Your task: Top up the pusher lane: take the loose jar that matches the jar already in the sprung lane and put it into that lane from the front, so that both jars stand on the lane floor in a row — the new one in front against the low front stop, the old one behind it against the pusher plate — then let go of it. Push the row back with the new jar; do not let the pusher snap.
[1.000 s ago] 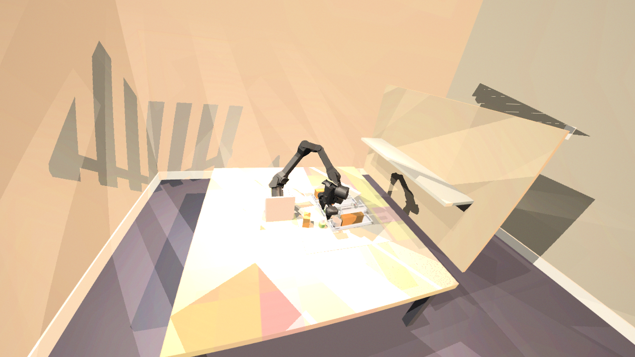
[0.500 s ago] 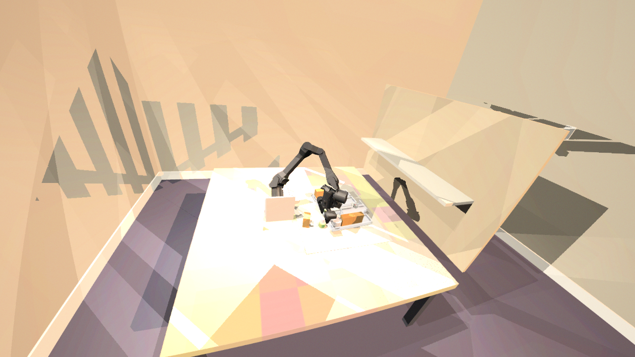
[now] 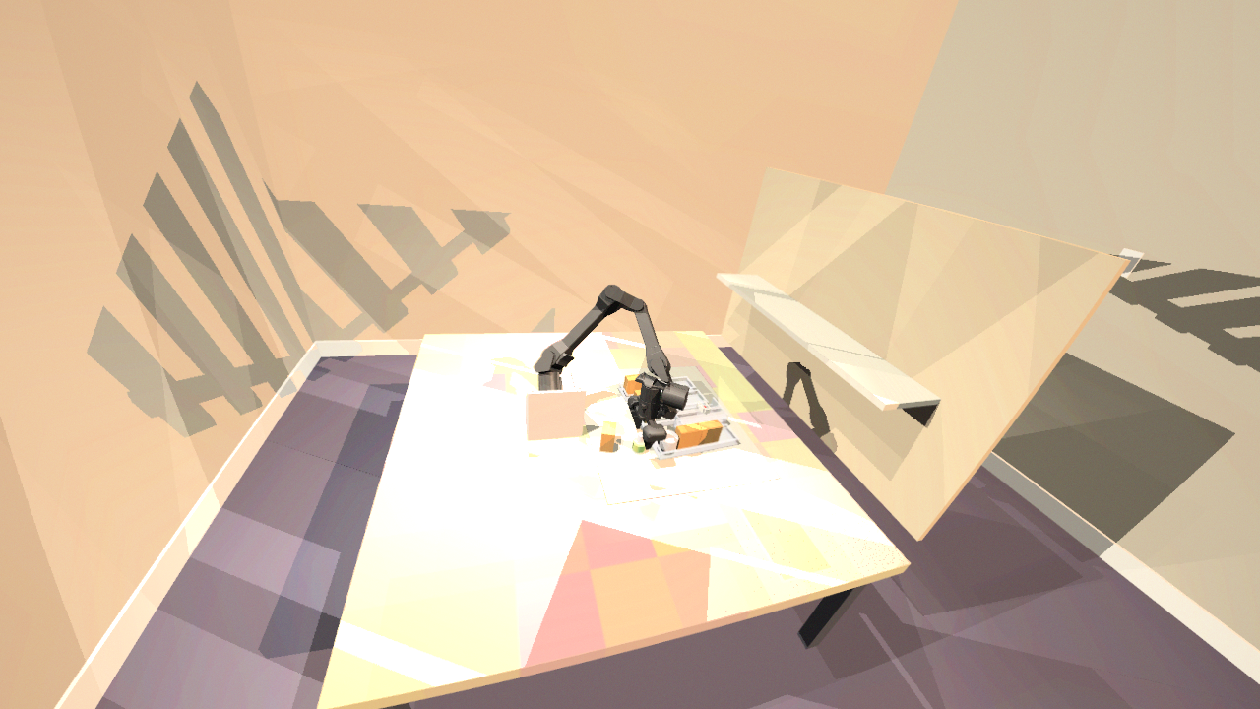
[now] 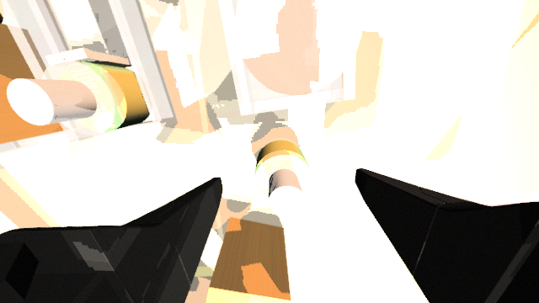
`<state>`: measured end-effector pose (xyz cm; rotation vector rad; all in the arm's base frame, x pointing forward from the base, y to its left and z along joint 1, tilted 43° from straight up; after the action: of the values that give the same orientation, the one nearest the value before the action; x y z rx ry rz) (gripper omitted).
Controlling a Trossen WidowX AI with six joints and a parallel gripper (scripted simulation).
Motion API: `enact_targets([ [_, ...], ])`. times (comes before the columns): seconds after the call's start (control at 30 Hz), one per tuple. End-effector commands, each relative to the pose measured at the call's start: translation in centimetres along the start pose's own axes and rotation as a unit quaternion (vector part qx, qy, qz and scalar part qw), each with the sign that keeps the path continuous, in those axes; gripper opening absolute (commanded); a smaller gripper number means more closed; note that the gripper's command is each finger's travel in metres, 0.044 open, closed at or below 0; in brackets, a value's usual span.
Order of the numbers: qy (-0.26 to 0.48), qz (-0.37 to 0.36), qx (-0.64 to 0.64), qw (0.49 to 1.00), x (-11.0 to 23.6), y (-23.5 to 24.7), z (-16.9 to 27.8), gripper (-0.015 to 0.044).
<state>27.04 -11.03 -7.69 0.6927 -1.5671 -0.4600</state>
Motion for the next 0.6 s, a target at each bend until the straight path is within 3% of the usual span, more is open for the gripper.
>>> enact_targets([
  [0.0, 0.005, -0.008, -0.007, 1.0, -1.0, 0.2, 0.4, 0.044],
  [0.37, 0.005, -0.008, -0.007, 1.0, -2.4, 0.2, 0.4, 0.044],
  [0.57, 0.005, -0.008, -0.007, 1.0, -2.4, 0.2, 0.4, 0.0282],
])
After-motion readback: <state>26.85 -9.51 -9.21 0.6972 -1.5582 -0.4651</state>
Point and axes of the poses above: the point midway between the two fingers, 35 mm back from their tips, its own x axis back along the fingers, its own y axis across the jaws, z = x × y, the point moved 7 cm from there along x, back along the fingers, and after that the axes turned 7 degrees about x, right-handed, at the moved point
